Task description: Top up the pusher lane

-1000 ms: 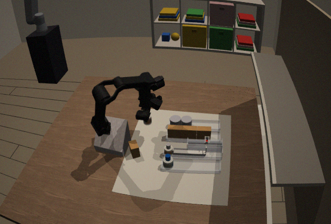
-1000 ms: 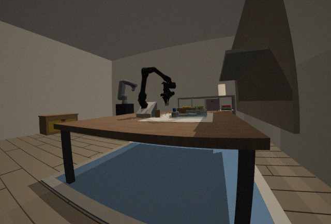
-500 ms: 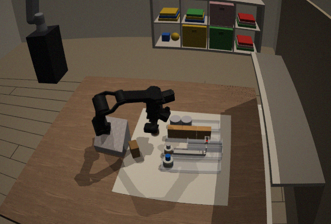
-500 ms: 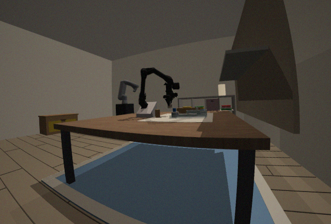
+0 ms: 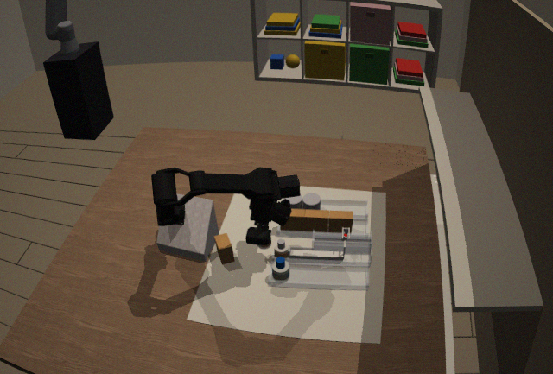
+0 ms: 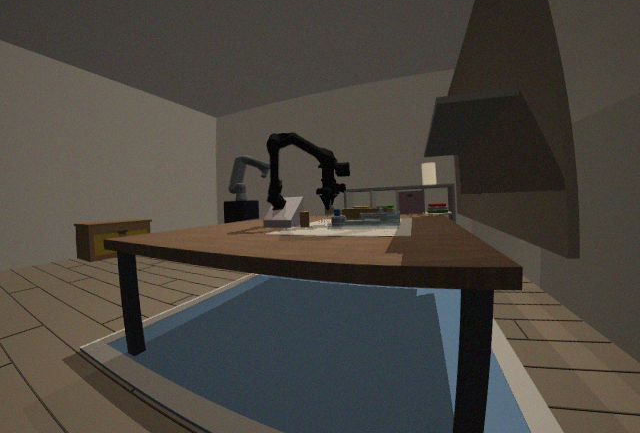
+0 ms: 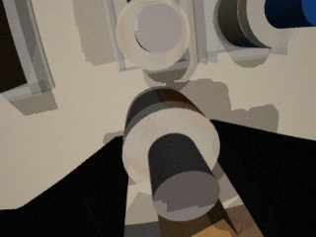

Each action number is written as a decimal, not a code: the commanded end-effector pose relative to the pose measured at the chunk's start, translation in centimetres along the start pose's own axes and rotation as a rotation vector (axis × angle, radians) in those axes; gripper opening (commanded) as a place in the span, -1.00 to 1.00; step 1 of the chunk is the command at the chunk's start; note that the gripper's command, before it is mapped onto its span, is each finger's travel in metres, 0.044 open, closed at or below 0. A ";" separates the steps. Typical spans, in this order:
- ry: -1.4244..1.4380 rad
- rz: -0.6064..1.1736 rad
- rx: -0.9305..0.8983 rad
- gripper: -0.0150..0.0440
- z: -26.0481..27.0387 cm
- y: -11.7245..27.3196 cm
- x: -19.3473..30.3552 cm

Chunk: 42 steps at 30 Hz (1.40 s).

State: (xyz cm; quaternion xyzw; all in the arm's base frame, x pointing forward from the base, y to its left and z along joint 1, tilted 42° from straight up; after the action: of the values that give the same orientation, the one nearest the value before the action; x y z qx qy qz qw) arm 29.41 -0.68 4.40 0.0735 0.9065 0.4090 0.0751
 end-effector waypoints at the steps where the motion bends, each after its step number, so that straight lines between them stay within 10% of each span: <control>1: 0.003 -0.011 0.000 -0.49 -0.3 -0.1 -0.3; 42: 0.003 -0.012 0.001 -0.49 -0.1 -2.4 -1.6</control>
State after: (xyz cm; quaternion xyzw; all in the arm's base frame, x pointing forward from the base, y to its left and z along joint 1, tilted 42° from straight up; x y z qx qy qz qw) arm 30.20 -2.63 2.58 0.0721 0.9075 0.4077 0.0711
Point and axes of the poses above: the point midway between the two fingers, 35 mm back from their tips, its own y axis back along the fingers, its own z axis across the jaws, x = y × z, the point moved 4 cm from there along y, back along the fingers, and after that the axes turned 13 degrees about -y, right-handed, at the moved point
